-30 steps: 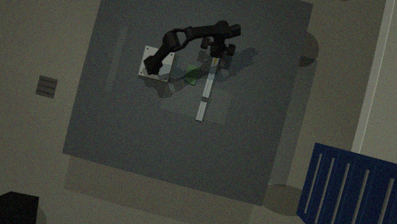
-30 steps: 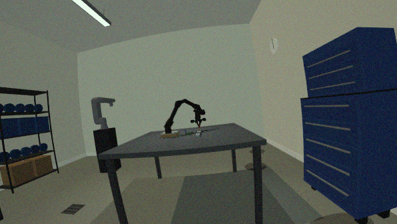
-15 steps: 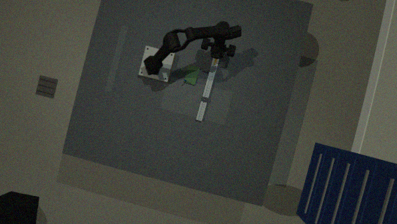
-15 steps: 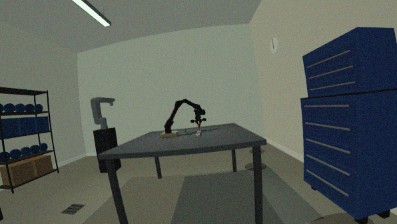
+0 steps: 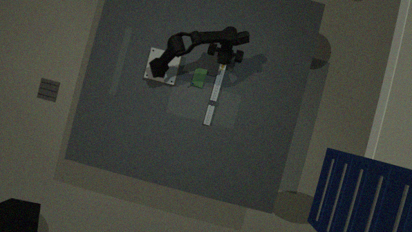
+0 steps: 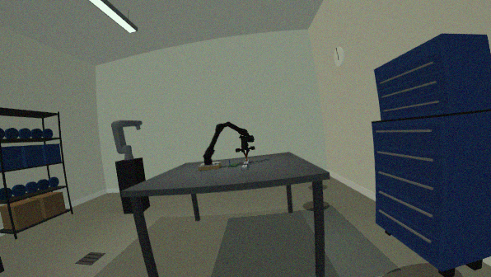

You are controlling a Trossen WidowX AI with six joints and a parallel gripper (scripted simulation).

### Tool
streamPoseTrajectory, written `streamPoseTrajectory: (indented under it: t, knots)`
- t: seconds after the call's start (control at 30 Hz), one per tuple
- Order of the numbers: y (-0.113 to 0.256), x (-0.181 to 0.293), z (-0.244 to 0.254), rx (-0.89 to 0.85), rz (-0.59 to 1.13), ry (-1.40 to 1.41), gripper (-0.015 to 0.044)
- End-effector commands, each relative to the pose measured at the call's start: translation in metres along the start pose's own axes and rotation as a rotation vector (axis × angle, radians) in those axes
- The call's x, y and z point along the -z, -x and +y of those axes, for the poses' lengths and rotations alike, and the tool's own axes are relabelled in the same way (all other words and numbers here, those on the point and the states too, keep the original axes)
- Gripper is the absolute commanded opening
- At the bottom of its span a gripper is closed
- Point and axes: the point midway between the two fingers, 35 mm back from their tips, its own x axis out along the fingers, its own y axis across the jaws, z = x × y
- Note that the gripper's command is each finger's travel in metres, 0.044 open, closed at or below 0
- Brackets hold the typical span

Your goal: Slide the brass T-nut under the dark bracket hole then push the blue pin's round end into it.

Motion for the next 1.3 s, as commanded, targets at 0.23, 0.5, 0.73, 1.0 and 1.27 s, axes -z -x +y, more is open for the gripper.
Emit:
streamPoseTrajectory:
  t: [0.23,0.5,0.73,1.0,1.27]
  knots:
    - [-0.004,-0.018,0.0,-0.002,-0.005,0.0,-0.015]
    - [-0.008,-0.031,0.001,-0.002,-0.006,0.0,-0.015]
    - [-0.011,-0.042,0.001,-0.002,-0.007,0.0,-0.015]
    - [-0.014,-0.054,0.001,-0.002,-0.008,0.0,-0.015]
    - [-0.017,-0.067,0.001,-0.002,-0.009,0.0,-0.015]
